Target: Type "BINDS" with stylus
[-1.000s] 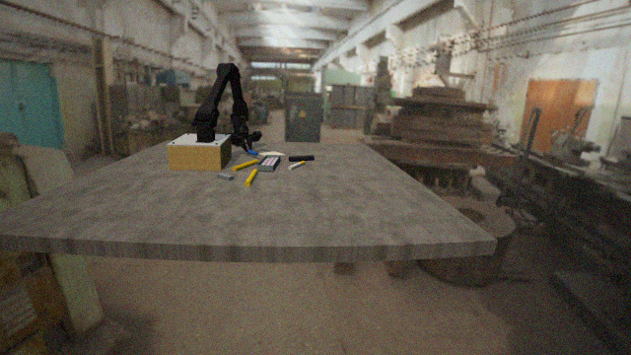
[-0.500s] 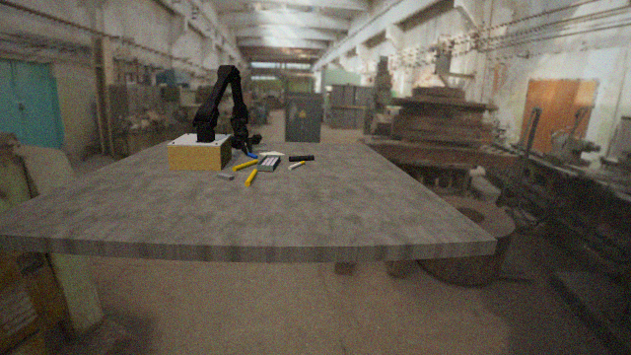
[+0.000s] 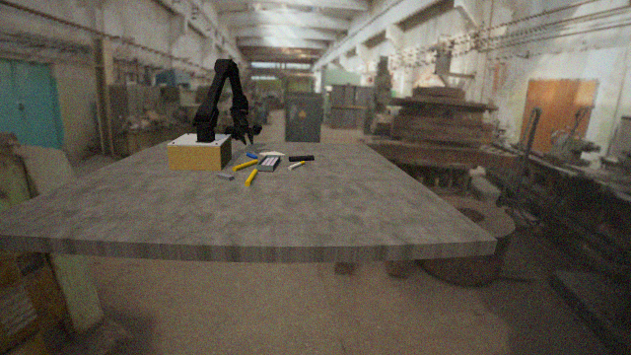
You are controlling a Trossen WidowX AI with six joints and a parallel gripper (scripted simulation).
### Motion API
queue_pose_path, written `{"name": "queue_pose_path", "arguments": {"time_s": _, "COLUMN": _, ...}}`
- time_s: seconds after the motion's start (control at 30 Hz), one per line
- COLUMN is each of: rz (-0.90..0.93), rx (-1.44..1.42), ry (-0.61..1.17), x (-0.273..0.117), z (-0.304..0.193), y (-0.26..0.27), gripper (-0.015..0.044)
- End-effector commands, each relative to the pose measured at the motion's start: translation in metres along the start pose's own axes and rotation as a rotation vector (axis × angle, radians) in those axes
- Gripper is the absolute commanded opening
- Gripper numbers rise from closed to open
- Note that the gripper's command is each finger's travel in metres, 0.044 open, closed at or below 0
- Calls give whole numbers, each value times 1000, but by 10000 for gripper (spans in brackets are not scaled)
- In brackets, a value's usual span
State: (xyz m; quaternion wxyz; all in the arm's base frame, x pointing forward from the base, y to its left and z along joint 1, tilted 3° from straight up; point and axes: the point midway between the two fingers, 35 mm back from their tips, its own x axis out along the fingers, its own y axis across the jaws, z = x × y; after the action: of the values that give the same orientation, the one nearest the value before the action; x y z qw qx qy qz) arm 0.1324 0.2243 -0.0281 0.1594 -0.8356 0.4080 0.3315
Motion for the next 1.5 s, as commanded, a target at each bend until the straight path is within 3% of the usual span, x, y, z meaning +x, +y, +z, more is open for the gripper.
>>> {"name": "queue_pose_path", "arguments": {"time_s": 0.0, "rz": -4, "rx": 2, "ry": 0, "x": -8, "z": -7, "y": -1, "gripper": 150}}
{"name": "queue_pose_path", "arguments": {"time_s": 0.1, "rz": 27, "rx": 95, "ry": -37, "x": -2, "z": -6, "y": 0, "gripper": 150}}
{"name": "queue_pose_path", "arguments": {"time_s": 0.3, "rz": 386, "rx": 880, "ry": -224, "x": 24, "z": -13, "y": 11, "gripper": 150}}
{"name": "queue_pose_path", "arguments": {"time_s": 0.47, "rz": 773, "rx": 1519, "ry": -276, "x": 33, "z": -19, "y": 14, "gripper": 150}}
{"name": "queue_pose_path", "arguments": {"time_s": 0.7, "rz": 1464, "rx": 2268, "ry": -163, "x": 34, "z": -34, "y": 6, "gripper": 150}}
{"name": "queue_pose_path", "arguments": {"time_s": 0.87, "rz": 1846, "rx": 2497, "ry": -32, "x": 31, "z": -47, "y": 0, "gripper": 150}}
{"name": "queue_pose_path", "arguments": {"time_s": 1.47, "rz": 1884, "rx": 2518, "ry": -9, "x": 31, "z": -48, "y": -2, "gripper": 150}}
